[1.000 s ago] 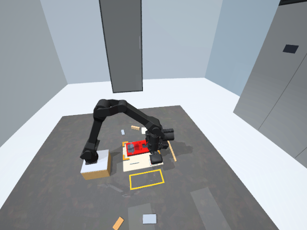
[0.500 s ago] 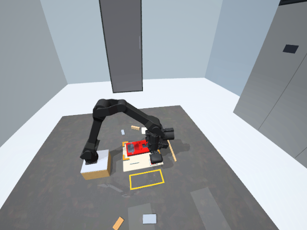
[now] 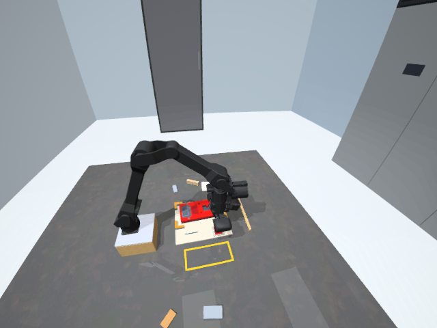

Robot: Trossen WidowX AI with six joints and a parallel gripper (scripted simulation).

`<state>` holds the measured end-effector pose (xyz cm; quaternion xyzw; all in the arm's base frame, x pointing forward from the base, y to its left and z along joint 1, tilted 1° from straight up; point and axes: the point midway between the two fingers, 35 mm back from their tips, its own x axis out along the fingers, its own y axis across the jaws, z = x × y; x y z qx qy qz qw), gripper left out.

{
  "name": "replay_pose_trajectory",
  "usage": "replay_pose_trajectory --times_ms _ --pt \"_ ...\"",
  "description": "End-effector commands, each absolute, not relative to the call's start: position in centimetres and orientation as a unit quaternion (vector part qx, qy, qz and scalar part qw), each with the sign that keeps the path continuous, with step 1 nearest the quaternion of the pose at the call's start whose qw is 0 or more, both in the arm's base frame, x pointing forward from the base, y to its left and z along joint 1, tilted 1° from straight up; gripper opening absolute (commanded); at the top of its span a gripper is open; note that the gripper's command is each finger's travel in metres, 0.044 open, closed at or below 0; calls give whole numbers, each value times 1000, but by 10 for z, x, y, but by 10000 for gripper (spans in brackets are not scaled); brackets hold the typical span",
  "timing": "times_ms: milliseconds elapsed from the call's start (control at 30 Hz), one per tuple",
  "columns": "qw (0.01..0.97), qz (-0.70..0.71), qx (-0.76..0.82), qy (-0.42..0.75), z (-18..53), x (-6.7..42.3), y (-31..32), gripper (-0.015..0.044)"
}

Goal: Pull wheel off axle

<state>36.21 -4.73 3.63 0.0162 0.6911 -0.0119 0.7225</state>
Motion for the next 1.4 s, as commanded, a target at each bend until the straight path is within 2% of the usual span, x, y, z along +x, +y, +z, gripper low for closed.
replay_pose_trajectory --times_ms 0,1033,1367 --pt "725 -11 17 689 40 363 -47 0" --pt "722 -13 17 692 72 356 -48 0" --pt "722 -13 16 691 74 342 -80 0"
